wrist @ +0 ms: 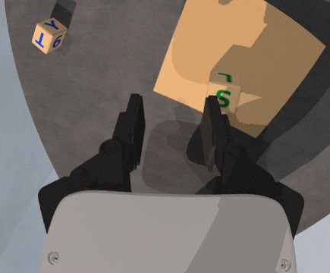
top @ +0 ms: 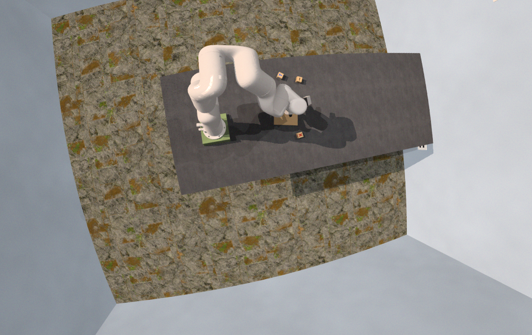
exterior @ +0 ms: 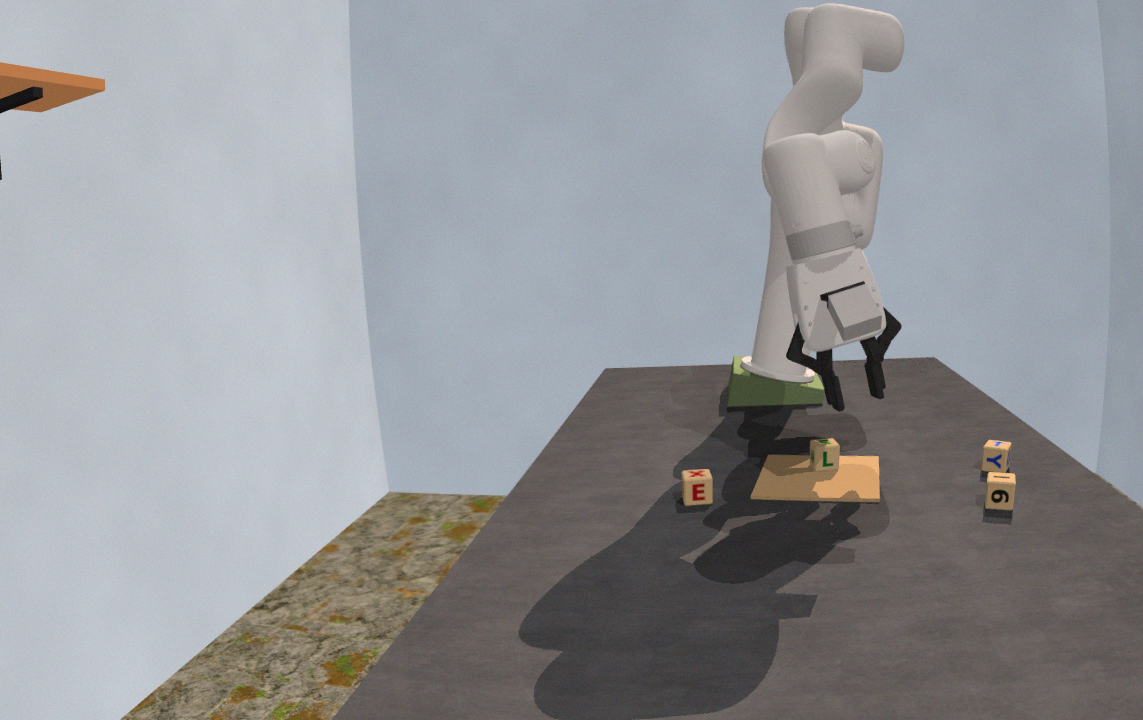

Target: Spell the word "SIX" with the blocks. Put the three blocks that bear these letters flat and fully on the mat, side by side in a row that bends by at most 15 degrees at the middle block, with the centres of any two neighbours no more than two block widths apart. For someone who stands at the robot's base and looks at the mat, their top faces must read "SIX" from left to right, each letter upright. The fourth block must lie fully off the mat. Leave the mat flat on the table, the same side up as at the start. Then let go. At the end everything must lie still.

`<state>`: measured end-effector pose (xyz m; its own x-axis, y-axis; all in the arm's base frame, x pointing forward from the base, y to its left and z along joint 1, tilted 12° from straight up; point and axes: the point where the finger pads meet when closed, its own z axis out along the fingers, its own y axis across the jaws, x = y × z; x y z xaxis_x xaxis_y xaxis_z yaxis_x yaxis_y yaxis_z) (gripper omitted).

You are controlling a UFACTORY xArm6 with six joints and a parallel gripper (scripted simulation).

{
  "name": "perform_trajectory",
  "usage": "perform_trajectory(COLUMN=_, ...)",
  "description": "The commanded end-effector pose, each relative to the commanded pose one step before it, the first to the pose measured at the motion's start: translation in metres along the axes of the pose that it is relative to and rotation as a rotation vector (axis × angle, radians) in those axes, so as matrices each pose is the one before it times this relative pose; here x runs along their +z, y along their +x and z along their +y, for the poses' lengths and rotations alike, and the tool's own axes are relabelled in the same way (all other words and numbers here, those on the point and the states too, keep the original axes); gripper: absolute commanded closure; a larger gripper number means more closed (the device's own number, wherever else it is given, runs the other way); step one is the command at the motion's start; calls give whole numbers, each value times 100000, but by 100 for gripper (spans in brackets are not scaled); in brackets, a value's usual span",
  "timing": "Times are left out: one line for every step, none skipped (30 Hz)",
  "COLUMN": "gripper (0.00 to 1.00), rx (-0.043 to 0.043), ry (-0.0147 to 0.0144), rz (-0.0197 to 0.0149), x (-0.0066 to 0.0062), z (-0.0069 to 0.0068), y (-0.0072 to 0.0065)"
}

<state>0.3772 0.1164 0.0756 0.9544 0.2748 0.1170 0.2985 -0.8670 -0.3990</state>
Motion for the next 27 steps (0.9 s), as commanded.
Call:
perform_trajectory(gripper=53, rx=3342, ry=-11535, rz=-6837, x=-1066, z=1447, y=440)
perform_trajectory(gripper=53, rx=521, ry=-1881, rz=-426, x=-172, z=291, y=94)
perform_trajectory(gripper=53, rx=0, ry=0, rz=0, x=0, z=0, y=0)
perform_trajectory(gripper=53, rx=0, ry=0, rz=0, x=0, z=0, y=0)
perform_trajectory(gripper=53, rx=463, ry=-1668, rz=-326, x=-152, z=259, y=89)
perform_trajectory(gripper=53, rx=392, ry=-1406, rz=-238, x=-128, z=220, y=79)
perform_trajectory(gripper=53, rx=321, ry=-1149, rz=-171, x=-104, z=181, y=68)
perform_trajectory(gripper=53, rx=253, ry=-904, rz=-119, x=-82, z=143, y=55)
perform_trajectory(gripper=53, rx=190, ry=-677, rz=-81, x=-61, z=107, y=42)
perform_trajectory(gripper=53, rx=133, ry=-473, rz=-52, x=-43, z=75, y=30)
perform_trajectory(gripper=53, rx=133, ry=-471, rz=-48, x=-42, z=75, y=30)
perform_trajectory(gripper=53, rx=84, ry=-298, rz=-29, x=-27, z=47, y=20)
perform_trajectory(gripper=53, rx=45, ry=-159, rz=-15, x=-14, z=25, y=10)
perform_trajectory(gripper=53, rx=17, ry=-61, rz=-6, x=-5, z=10, y=4)
perform_trajectory(gripper=53, rx=3, ry=-9, rz=-1, x=-1, z=1, y=1)
perform_trajectory(gripper=0, rx=0, ry=0, rz=0, x=0, z=0, y=0)
perform_trajectory(gripper=0, rx=0, ry=0, rz=0, x=0, z=0, y=0)
perform_trajectory(gripper=0, rx=0, ry=0, rz=0, x=0, z=0, y=0)
perform_trajectory(gripper=0, rx=0, ry=0, rz=0, x=0, z=0, y=0)
perform_trajectory(gripper=0, rx=0, ry=0, rz=0, x=0, z=0, y=0)
perform_trajectory(gripper=0, rx=0, ry=0, rz=0, x=0, z=0, y=0)
perform_trajectory(gripper=0, rx=0, ry=0, rz=0, x=0, z=0, y=0)
perform_trajectory(gripper=0, rx=0, ry=0, rz=0, x=0, z=0, y=0)
perform_trajectory(gripper=0, rx=0, ry=0, rz=0, x=0, z=0, y=0)
perform_trajectory(gripper=0, rx=0, ry=0, rz=0, x=0, z=0, y=0)
perform_trajectory(gripper=0, rx=0, ry=0, rz=0, x=0, z=0, y=0)
perform_trajectory(gripper=0, rx=-45, ry=0, rz=-1, x=3, z=4, y=-20)
